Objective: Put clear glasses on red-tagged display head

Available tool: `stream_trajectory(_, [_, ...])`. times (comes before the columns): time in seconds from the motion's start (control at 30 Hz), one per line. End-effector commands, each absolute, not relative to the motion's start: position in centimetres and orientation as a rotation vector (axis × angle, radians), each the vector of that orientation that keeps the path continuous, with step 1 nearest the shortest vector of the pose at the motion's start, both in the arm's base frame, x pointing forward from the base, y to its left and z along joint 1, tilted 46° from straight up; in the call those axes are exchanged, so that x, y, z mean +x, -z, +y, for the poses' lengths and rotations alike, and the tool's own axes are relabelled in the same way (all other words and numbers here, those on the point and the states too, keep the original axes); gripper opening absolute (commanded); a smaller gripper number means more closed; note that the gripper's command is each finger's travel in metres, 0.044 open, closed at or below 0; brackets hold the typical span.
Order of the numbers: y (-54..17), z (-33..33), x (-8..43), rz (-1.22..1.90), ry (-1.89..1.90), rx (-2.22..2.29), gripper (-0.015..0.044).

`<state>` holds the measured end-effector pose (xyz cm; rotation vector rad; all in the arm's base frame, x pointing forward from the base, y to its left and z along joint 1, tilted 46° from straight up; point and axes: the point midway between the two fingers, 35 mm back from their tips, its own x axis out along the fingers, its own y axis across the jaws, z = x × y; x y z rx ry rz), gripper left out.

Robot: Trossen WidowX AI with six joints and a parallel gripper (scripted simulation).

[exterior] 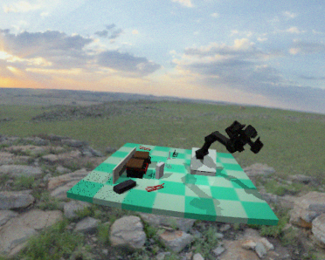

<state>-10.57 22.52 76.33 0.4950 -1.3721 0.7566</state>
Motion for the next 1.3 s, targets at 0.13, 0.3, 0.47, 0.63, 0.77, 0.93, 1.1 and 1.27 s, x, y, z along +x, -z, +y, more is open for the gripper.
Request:
stream_trajectory(0.13, [-76.3, 22.5, -10.6, -1.372, -0.757, 0.495, 0.044])
stream_trajectory(0.3, [-76.3, 22.8, -10.5, -1.376, -0.758, 0.485, 0.0387])
stream_trajectory(0.47, [-75.2, 25.7, -9.7, -1.406, -0.772, 0.376, 0.0256])
stream_trajectory(0.63, [-73.6, 29.5, -7.9, -1.425, -0.794, 0.23, 0.02])
stream_trajectory(0.77, [-72.2, 32.1, -6.1, -1.423, -0.811, 0.124, 0.02])
stream_trajectory(0.93, [-70.2, 35.2, -3.2, -1.402, -0.834, -0.006, 0.02])
stream_trajectory(1.1, [-68.0, 37.7, 0.2, -1.36, -0.857, -0.131, 0.02])
stream_trajectory(1.27, [-65.6, 39.8, 4.1, -1.301, -0.878, -0.245, 0.02])
